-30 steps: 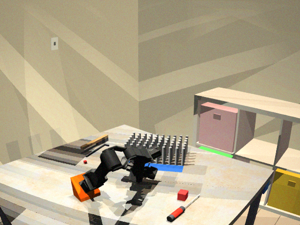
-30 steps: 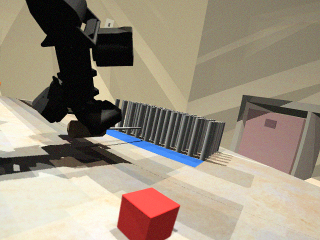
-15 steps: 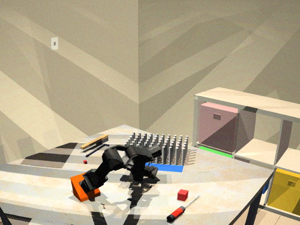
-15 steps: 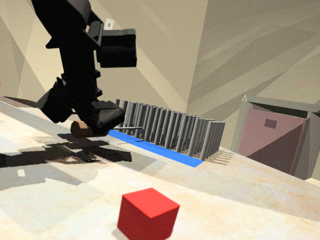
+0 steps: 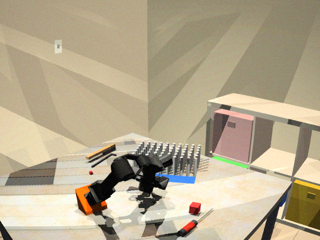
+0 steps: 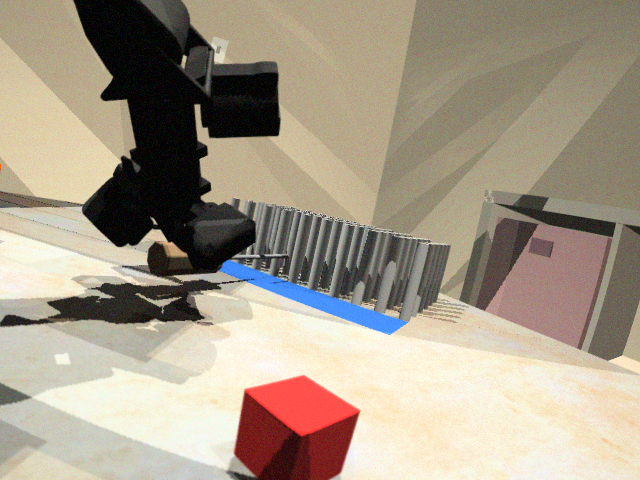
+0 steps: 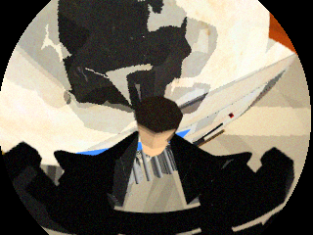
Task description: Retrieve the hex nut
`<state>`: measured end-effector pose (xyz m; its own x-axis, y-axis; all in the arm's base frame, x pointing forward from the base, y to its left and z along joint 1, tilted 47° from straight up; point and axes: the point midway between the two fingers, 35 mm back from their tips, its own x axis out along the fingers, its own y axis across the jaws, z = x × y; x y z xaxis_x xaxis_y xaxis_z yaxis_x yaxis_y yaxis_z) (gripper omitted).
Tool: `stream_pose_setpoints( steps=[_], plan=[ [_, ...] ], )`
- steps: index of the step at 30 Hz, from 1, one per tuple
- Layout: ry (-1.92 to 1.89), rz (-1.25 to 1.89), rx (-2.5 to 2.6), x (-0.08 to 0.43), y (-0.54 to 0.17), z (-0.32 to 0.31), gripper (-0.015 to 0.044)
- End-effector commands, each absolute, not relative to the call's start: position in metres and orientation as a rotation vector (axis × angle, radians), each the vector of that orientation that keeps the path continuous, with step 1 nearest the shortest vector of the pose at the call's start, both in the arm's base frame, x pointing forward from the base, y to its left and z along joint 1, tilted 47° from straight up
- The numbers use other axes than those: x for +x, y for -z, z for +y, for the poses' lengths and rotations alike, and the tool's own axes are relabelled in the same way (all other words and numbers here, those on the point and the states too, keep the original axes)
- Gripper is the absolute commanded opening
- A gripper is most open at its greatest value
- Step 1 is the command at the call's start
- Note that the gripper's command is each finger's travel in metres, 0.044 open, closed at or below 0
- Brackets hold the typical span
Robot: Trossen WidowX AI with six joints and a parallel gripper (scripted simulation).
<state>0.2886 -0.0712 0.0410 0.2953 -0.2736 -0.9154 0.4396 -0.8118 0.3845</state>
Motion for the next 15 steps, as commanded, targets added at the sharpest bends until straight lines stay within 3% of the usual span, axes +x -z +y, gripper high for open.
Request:
stream_pose_setpoints(
  steps=[1,15],
  plan=[
    [1.56,0.143,1.987,0.293,-0.0416,-0.0701,0.0],
    [1.559,0.143,1.988,0.3003,-0.0384,-0.0681,0.0]
  ],
)
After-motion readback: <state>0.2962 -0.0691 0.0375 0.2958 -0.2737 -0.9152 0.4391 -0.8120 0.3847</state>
